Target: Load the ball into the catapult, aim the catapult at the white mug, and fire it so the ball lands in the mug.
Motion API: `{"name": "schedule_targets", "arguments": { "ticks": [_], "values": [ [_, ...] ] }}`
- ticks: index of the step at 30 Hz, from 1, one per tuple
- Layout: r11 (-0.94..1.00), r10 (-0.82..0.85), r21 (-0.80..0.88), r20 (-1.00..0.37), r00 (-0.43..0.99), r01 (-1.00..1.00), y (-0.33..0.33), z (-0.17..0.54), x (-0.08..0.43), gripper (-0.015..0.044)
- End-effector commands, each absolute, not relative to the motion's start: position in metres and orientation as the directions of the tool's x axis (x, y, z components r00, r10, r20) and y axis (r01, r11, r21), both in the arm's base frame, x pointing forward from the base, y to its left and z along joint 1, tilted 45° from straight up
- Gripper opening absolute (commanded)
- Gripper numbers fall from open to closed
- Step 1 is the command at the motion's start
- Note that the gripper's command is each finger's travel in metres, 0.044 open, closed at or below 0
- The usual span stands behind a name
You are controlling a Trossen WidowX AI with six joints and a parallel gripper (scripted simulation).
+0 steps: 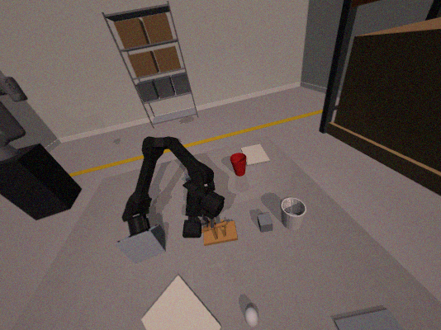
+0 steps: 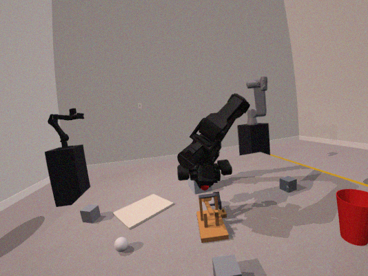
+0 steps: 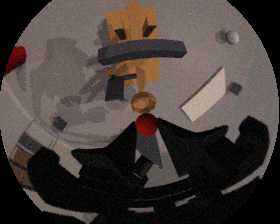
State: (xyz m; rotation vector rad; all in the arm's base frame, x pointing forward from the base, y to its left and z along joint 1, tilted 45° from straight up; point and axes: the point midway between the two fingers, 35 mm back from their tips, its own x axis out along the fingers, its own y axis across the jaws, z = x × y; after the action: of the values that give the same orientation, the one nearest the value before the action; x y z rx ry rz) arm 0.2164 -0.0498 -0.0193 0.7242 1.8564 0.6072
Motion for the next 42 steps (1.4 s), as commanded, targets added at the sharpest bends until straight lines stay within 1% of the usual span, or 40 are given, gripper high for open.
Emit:
{"name": "schedule_targets", "arguments": {
  "ticks": [1, 22, 32, 38, 39, 41, 42],
  "values": [
    [0.690, 0.718, 0.693, -0.619, -0.318, 0.208, -0.043, -0.028, 0.214, 0.0000],
    [0.695, 0.713, 0.692, -0.625, -0.319, 0.196, -0.034, -0.036, 0.215, 0.0000],
    [0.695, 0.713, 0.691, -0.626, -0.317, 0.198, -0.036, -0.034, 0.215, 0.0263],
    [0.704, 0.710, 0.666, -0.649, -0.271, 0.249, -0.106, 0.034, 0.212, 0.0420],
    [0.704, 0.710, 0.664, -0.651, -0.267, 0.254, -0.112, 0.041, 0.210, 0.0440],
    [0.704, 0.710, 0.663, -0.652, -0.266, 0.256, -0.114, 0.043, 0.209, 0.0440],
    [0.699, 0.715, 0.667, -0.648, -0.263, 0.257, -0.104, 0.027, 0.214, 0.0440]
  ]
}}
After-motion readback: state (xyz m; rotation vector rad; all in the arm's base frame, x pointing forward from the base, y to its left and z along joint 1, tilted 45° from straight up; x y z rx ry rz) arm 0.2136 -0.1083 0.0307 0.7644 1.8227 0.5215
